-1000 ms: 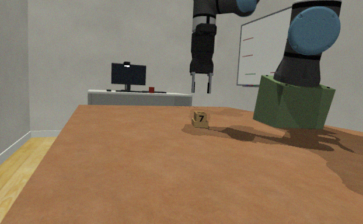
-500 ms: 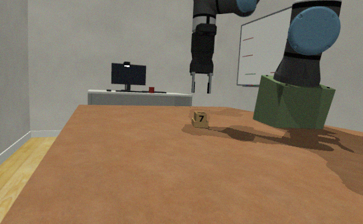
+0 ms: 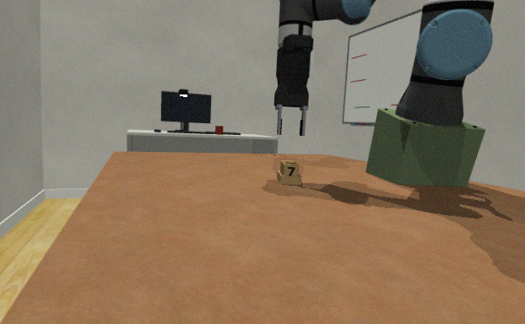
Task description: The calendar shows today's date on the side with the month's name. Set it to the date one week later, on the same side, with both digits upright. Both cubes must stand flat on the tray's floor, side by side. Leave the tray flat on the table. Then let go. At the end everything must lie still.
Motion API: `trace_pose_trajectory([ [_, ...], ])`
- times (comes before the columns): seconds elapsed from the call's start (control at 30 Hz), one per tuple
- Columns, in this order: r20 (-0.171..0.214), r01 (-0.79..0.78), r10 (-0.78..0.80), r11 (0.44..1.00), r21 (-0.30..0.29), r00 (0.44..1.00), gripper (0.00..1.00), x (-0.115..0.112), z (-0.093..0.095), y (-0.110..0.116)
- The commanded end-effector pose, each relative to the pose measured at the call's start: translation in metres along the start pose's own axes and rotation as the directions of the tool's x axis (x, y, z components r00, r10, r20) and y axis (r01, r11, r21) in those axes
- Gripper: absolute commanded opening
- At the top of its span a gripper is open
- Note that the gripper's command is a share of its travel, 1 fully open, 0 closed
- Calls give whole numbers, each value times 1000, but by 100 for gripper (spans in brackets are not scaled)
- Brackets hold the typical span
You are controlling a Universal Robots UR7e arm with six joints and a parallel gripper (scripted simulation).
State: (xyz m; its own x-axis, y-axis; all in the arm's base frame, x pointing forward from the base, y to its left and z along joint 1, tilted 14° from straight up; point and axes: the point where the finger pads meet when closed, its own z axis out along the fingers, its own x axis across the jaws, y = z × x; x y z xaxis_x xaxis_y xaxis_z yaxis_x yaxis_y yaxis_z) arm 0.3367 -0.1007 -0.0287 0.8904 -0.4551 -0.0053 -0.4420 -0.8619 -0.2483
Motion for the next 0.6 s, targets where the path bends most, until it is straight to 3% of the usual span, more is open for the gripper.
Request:
trace_pose_trajectory([
  [0.0, -1, 0, 0, 1000, 0, 1000, 90, 0, 3, 0],
  [0.57, -1, 0, 0, 1000, 0, 1000, 90, 0, 23, 0],
])
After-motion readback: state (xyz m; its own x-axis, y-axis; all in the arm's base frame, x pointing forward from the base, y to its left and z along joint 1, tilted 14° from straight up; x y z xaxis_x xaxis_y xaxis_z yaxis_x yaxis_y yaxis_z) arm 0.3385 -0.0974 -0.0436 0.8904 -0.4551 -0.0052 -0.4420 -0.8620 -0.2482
